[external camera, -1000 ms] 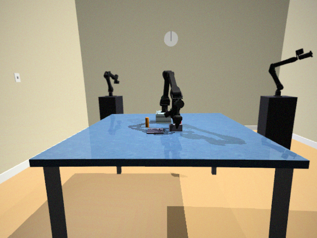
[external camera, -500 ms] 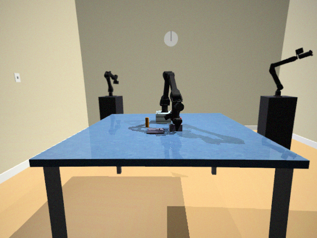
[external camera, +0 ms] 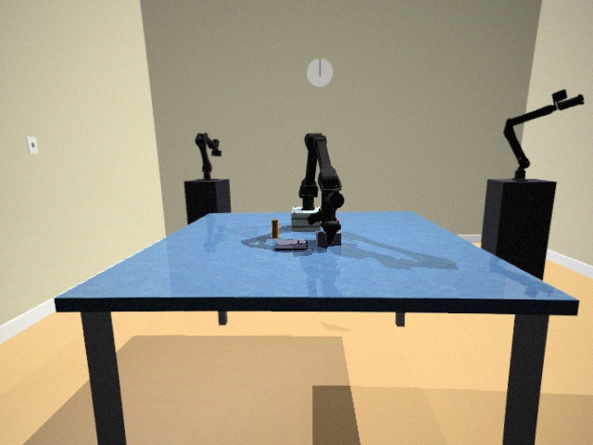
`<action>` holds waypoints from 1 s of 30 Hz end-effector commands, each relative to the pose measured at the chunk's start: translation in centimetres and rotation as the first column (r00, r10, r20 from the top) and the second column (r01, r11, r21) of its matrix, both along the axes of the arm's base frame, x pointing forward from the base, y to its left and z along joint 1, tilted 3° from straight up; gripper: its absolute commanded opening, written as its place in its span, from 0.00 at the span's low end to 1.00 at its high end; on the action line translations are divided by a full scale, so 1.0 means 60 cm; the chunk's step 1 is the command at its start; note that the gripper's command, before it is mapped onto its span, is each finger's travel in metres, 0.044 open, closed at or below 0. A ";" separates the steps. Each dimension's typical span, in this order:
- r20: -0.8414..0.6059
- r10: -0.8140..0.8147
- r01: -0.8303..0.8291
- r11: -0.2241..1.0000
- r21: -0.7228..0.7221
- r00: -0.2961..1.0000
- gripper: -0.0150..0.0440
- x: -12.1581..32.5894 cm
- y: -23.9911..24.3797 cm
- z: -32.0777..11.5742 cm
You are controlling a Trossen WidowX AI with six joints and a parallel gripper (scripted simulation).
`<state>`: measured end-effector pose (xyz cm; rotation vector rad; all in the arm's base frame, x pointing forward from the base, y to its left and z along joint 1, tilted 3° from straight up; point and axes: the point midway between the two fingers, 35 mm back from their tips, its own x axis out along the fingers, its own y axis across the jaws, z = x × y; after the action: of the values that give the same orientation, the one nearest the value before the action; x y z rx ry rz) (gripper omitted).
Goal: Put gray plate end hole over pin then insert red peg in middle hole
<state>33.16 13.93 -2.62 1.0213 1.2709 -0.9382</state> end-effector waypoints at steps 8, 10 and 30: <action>-0.001 0.009 -0.009 1.000 0.010 1.000 0.25 -0.003 -0.006 0.008; -0.001 0.011 -0.011 1.000 0.013 1.000 0.25 -0.004 -0.008 0.014; 0.000 0.008 -0.008 1.000 0.009 1.000 0.25 0.003 -0.007 0.110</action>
<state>33.10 13.42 2.60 1.0175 1.2835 -0.9373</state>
